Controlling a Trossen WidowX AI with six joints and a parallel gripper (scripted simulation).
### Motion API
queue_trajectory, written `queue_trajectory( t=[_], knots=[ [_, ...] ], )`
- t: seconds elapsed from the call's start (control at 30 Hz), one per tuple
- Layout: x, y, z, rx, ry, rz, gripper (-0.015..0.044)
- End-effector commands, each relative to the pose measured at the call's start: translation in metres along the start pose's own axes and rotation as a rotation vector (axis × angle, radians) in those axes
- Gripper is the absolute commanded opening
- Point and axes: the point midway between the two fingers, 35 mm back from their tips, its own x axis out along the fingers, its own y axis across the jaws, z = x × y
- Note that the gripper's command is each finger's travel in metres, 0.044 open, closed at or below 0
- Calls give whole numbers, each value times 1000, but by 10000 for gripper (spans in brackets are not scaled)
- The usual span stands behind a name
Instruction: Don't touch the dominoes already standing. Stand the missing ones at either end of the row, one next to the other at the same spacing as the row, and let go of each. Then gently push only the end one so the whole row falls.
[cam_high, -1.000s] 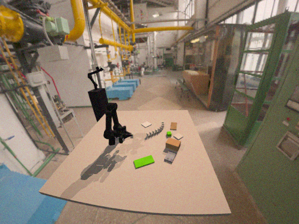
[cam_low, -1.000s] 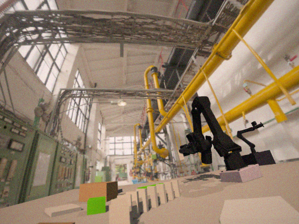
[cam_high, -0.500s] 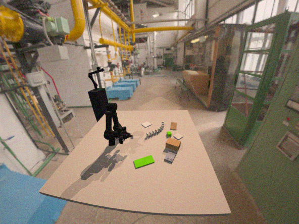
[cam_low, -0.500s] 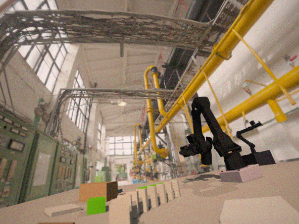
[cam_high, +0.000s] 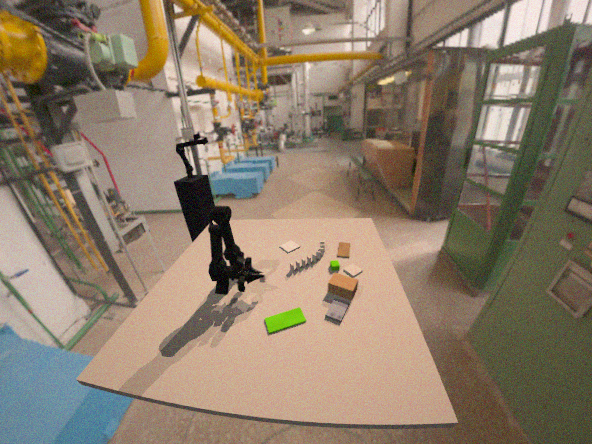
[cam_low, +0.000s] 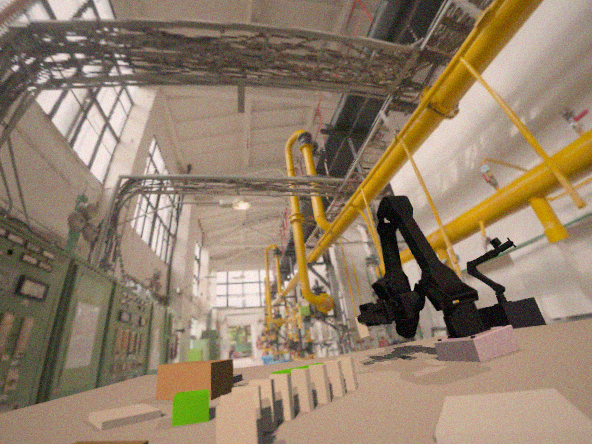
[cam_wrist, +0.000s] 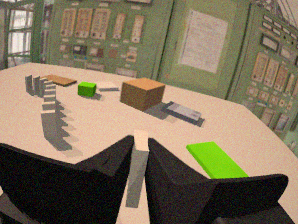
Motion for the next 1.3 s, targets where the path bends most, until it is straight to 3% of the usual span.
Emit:
queue_trajectory(
  t=[0.0, 1.27],
  knots=[
    [2, 2, -11, 12, 1, -3, 24],
    [16, 2, -63, 13, -9, -6, 24]
  ],
)
